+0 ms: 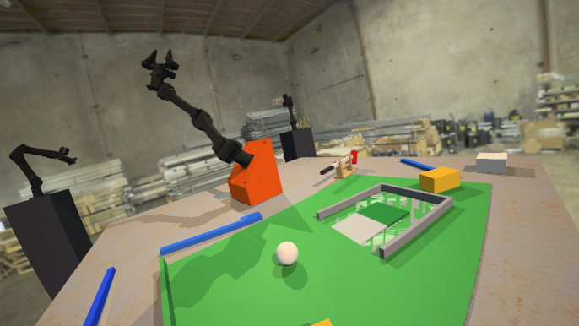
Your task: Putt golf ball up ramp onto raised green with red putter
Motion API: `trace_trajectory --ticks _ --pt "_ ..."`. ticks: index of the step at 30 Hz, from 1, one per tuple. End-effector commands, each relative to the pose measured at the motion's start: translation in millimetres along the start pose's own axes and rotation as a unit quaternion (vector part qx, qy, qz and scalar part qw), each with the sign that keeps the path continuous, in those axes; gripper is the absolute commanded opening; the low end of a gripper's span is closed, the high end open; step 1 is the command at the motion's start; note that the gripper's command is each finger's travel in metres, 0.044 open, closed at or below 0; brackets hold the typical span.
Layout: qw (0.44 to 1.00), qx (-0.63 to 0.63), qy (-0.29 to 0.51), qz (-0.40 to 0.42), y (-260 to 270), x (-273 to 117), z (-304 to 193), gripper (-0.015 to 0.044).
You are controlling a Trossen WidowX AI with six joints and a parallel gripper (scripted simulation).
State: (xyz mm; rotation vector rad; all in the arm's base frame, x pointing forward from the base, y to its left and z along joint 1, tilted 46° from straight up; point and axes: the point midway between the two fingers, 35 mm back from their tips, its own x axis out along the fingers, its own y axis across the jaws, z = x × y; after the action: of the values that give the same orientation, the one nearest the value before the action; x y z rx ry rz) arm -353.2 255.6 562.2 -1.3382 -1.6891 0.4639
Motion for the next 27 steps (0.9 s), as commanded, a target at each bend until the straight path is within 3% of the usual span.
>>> trace_trajectory --ticks 1,13,20,27 --pt "1.000 0.005 0.001 -0.001 -0.9 -0.7 -1.7 0.0426" --pt "0.977 0.182 0.066 -0.086 -38.5 -33.7 -160.1 0.0440" --pt "0.952 0.251 0.129 -0.121 -26.3 -52.5 -270.9 0.0440" --pt "0.925 0.308 0.168 -0.147 -1.5 -71.5 -342.5 0.0440"
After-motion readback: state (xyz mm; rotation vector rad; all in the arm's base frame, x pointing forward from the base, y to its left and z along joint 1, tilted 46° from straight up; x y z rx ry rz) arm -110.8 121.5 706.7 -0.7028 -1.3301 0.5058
